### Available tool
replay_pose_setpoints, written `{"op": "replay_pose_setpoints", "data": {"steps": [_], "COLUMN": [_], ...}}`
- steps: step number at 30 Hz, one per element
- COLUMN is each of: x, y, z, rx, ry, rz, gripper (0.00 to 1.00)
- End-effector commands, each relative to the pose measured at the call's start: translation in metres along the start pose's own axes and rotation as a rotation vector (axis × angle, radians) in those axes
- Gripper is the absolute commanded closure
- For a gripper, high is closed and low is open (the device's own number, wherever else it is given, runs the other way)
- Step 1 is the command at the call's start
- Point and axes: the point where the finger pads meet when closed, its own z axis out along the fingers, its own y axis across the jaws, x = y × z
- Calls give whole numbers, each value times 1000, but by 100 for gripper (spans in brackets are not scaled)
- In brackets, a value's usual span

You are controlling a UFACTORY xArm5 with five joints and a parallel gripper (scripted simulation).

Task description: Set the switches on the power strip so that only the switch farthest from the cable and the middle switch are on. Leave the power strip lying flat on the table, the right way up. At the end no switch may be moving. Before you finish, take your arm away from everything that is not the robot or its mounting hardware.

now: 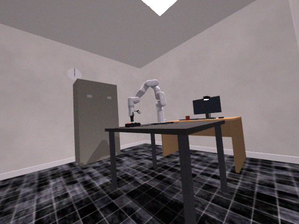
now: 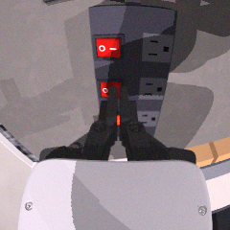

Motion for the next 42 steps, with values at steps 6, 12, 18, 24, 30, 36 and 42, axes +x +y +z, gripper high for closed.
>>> {"op": "replay_pose_setpoints", "data": {"steps": [6,12,18,24,30,36,42], "x": [-2,-1,-1,-1,-1,-1,-1], "y": [0,0,0,0,0,0,0], "z": [6,7,8,8,8,8,8], "rx": [0,0,0,0,0,0,0], "ry": [-4,-4,-4,-4,-4,-4,-4], "rz": [0,0,0,0,0,0,0], "gripper": [100,100,100,100,100,100,100]}}
